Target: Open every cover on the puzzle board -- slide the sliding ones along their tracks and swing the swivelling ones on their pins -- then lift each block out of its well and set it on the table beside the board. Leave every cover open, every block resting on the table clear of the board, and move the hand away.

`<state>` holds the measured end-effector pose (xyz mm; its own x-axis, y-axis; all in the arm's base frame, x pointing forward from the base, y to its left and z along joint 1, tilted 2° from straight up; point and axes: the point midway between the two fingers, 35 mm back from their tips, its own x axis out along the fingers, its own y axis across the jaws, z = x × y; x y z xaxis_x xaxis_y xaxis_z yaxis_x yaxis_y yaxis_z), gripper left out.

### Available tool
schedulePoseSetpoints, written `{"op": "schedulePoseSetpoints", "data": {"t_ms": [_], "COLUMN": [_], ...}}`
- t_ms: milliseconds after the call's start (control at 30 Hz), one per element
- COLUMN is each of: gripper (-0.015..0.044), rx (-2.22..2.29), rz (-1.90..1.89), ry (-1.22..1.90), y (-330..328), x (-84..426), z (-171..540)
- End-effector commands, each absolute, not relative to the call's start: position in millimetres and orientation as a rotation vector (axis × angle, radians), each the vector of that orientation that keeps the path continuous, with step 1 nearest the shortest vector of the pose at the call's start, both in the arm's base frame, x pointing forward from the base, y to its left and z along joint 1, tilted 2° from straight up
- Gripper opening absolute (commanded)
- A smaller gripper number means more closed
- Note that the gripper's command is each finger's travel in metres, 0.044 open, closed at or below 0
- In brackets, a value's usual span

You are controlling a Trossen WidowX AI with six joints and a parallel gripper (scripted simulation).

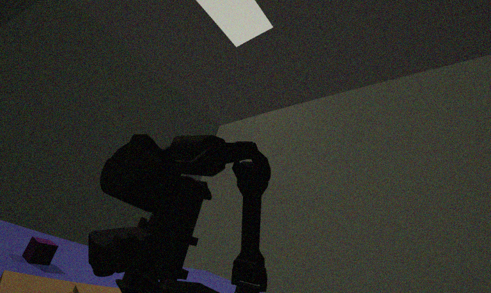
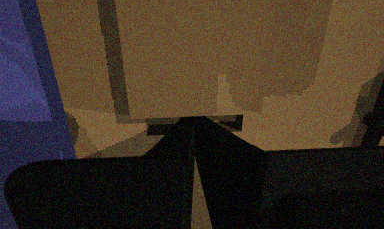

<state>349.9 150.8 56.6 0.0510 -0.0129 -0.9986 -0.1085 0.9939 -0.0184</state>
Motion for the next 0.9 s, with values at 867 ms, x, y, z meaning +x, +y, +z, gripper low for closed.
{"op": "schedulePoseSetpoints", "data": {"t_ms": [867], "gripper": [0.0000], "rx": [-0.096], "rz": [0.082], "ry": [1.515], "y": [155], "x": [381], "z": [59]}}
